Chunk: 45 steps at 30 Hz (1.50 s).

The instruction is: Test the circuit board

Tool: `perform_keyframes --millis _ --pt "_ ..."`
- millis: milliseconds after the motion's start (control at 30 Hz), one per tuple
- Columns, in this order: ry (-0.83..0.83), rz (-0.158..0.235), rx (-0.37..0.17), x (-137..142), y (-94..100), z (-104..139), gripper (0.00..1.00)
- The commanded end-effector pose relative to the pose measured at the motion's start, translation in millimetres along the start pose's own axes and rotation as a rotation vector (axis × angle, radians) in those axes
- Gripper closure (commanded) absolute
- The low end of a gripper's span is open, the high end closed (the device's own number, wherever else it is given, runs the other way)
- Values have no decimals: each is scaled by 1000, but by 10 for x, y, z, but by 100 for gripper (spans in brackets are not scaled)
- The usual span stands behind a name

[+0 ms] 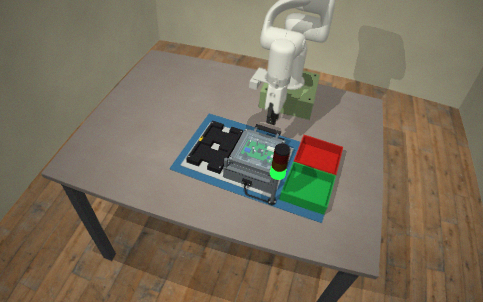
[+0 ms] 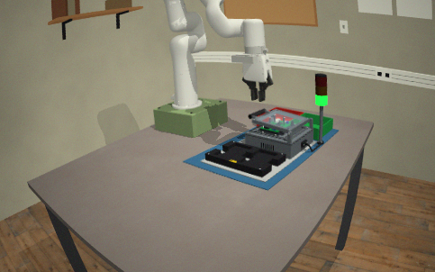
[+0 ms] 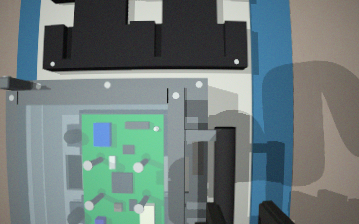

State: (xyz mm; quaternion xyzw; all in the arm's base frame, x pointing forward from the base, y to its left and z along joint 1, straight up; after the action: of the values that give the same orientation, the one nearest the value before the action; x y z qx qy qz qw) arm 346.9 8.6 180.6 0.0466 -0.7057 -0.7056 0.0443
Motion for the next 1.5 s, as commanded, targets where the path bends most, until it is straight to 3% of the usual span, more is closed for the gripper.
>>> perform_keyframes --millis 0,1467 --pt "1 -4 1 7 11 -87 72" --pt "1 -4 1 9 -180 -103 72"
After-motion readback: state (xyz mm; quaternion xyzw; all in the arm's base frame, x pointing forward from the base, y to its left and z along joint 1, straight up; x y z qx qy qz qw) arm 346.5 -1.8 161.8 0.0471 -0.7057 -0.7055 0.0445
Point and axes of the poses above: the point where the finger pads meet when closed, its own y axis back along the fingers, its own x axis across the jaws, z = x × y, the point moved 10 cm from there along y, back along the fingers, and after that the axes turned 10 degrees about y, right-handed, at the moved point
